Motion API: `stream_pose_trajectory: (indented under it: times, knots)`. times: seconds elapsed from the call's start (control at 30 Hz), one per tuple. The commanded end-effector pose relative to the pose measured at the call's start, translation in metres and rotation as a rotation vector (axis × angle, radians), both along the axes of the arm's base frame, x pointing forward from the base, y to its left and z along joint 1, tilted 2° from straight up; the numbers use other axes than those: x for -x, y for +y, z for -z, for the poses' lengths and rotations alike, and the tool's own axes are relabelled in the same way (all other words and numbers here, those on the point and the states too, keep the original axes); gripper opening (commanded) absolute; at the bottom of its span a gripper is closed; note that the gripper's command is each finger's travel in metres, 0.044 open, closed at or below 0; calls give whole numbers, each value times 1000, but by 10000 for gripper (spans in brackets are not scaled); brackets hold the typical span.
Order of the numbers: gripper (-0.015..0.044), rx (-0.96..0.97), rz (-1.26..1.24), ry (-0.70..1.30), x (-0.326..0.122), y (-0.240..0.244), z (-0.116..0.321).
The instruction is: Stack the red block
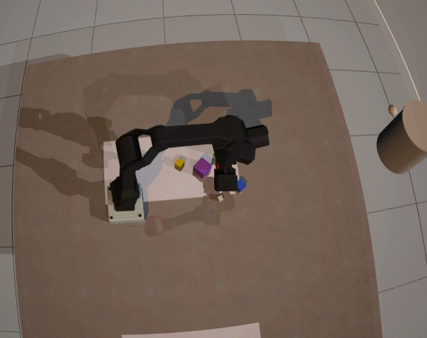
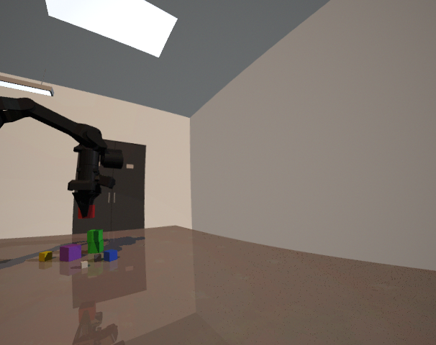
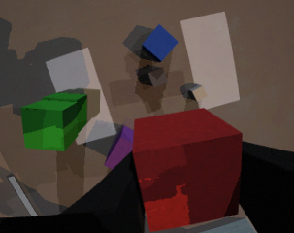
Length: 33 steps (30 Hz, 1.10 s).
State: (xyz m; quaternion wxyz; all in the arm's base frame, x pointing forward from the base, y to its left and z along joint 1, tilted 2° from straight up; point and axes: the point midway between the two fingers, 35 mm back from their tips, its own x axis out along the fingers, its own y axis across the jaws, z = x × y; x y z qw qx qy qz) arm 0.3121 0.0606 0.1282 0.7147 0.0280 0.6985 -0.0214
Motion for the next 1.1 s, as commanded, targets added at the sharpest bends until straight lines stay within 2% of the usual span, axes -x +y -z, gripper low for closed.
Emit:
stream_pose_trajectory:
  times: [0.0,0.47,1.07]
  knots:
    - [0,-5,3,9,-6,23,2]
    - [0,-7,5,19,-15,106,9]
    - [0,-7,5,19,-16,108,48]
